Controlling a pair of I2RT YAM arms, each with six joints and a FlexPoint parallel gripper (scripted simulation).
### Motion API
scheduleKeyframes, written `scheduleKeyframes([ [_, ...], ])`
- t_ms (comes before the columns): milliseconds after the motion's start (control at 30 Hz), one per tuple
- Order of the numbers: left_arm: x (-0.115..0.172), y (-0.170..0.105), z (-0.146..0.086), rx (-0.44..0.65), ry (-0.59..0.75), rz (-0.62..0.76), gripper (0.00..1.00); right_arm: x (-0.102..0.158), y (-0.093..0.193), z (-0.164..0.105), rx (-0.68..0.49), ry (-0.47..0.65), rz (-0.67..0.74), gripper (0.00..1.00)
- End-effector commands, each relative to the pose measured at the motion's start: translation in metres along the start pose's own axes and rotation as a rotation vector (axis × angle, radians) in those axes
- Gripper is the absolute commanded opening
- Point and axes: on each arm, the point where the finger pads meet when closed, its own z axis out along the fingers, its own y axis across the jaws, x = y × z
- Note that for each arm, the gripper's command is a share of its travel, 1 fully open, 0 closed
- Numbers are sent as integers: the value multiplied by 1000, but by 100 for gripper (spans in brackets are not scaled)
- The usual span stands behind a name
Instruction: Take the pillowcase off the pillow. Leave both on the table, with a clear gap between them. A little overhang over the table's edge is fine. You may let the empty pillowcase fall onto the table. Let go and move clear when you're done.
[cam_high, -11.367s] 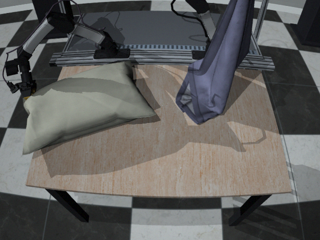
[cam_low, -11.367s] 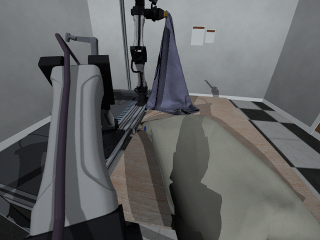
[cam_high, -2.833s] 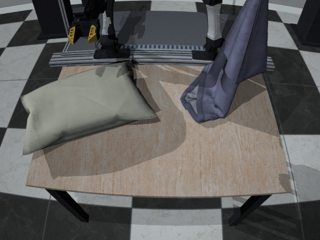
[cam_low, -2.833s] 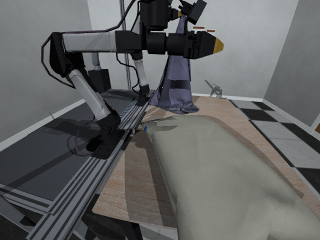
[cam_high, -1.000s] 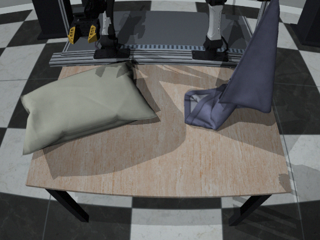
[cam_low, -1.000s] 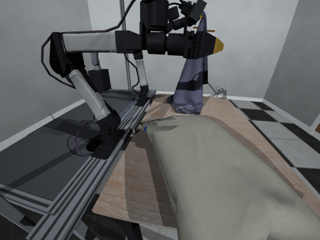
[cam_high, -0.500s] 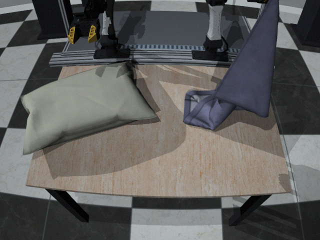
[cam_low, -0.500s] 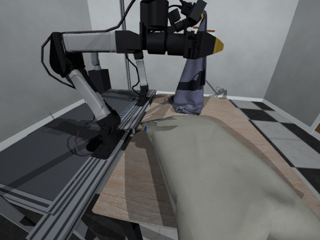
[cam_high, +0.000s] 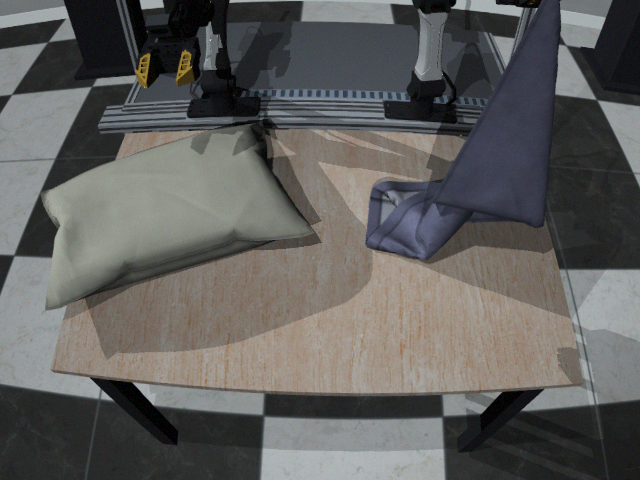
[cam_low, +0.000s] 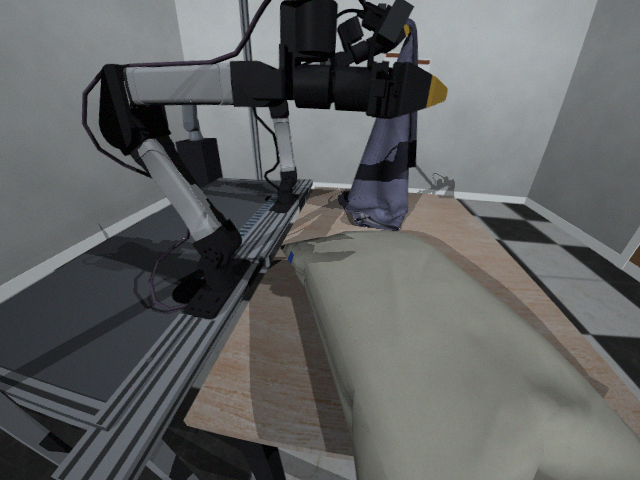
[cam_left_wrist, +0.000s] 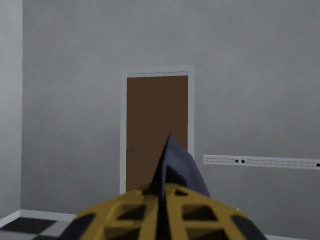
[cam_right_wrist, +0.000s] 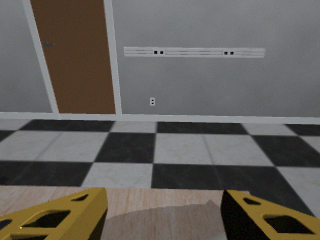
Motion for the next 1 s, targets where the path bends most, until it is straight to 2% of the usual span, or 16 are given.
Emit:
scheduleKeyframes([
  [0, -13, 6, 1, -16, -36, 14, 0, -13, 2, -9, -11, -37, -6, 60],
  [433, 8, 7, 2, -10, 14, 13, 0, -13, 3, -9, -11, -36, -6, 60],
  [467, 2, 6, 2, -9, 3, 14, 0, -13, 3, -9, -11, -36, -6, 60],
  [567, 8, 12, 6, -31, 17, 12, 0, -13, 3, -9, -11, -36, -6, 60],
  [600, -11, 10, -1, -27, -27, 12, 0, -13, 3, -9, -11, -36, -6, 60],
  [633, -3, 13, 6, -34, -19, 13, 0, -13, 3, -9, -11, -36, -6, 60],
  [667, -24, 14, -3, -36, -57, 13, 0, -13, 3, -9, -11, -36, -6, 60],
  [700, -7, 18, 5, -42, -28, 13, 0, -13, 3, -9, -11, -36, -6, 60],
  [967, -10, 37, 7, -75, -38, 31, 0, -13, 3, -9, -11, -36, -6, 60],
])
